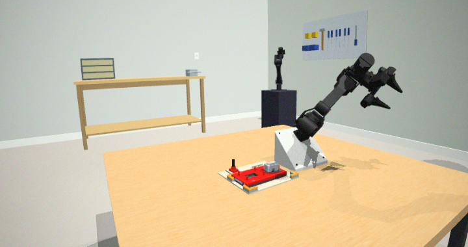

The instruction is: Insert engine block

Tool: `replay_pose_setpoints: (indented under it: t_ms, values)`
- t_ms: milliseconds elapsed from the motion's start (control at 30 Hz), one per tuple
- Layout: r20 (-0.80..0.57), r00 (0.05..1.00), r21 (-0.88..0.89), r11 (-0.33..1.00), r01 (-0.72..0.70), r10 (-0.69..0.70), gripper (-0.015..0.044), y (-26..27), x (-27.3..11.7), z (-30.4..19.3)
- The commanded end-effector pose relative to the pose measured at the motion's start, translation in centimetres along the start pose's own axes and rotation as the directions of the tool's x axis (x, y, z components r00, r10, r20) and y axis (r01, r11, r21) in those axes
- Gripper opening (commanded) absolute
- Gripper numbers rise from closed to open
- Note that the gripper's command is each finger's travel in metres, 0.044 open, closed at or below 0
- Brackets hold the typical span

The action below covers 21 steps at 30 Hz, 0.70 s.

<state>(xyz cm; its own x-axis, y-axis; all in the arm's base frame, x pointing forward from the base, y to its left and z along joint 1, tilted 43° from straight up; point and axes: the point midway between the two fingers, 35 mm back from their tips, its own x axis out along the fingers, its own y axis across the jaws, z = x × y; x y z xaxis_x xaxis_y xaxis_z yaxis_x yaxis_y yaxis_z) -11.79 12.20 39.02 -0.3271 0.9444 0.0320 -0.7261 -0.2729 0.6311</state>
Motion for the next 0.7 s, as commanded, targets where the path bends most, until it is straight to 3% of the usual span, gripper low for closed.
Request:
replay_pose_setpoints:
  t_ms: [0, 200, 667]
  values:
    - [0.0, 1.0, 0.0, 1.0, 0.0, 0.0, 0.0426, 0.0, 0.0, 0.0]
    - [-0.029, 0.997, -0.047, 0.997, -0.066, 0.065, 0.044, 1.3, -0.3, -0.9]
    - [-0.229, 0.892, -0.216, 0.873, -0.437, 0.39, 0.044, 7.6, -3.9, -6.1]
